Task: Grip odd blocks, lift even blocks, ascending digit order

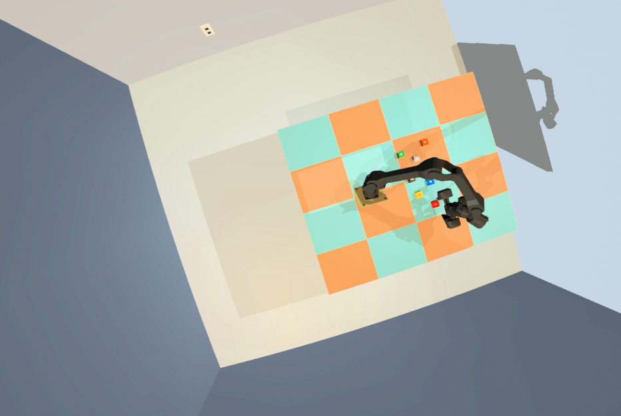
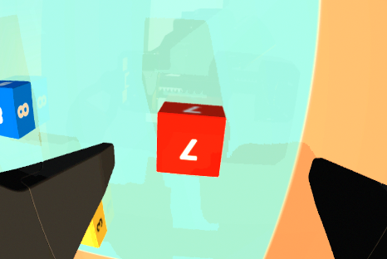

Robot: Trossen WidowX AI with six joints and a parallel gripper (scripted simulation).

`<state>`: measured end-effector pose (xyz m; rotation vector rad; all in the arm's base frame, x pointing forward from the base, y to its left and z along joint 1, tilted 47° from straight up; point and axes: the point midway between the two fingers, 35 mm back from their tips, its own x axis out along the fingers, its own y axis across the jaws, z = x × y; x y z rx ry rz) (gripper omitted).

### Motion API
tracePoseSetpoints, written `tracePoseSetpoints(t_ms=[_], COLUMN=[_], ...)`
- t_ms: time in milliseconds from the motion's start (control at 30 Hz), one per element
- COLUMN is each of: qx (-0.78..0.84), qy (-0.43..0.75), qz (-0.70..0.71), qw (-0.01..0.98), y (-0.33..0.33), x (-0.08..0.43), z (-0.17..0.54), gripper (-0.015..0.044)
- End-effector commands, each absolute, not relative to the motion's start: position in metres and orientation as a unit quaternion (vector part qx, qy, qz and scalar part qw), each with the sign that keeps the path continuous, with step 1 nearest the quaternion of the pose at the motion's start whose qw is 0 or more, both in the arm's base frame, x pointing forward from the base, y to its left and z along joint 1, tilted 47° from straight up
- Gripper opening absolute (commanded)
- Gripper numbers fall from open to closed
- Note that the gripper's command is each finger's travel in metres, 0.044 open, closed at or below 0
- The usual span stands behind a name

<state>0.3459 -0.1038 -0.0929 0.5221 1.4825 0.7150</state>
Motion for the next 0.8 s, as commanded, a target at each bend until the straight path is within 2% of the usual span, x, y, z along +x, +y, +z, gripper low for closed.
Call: tracePoseSetpoints(t_ms=[0, 533, 767], qx=[0.232, 0.232, 0.232], qy=[0.652, 0.652, 0.652], qz=[0.315, 0.315, 0.315], qw=[0.649, 0.649, 0.649], y=[-0.097, -0.080, -0.080], x=[0.346, 0.344, 0.344], z=[-0.098, -0.114, -0.114], gripper=[0.0400, 0.0400, 0.0216])
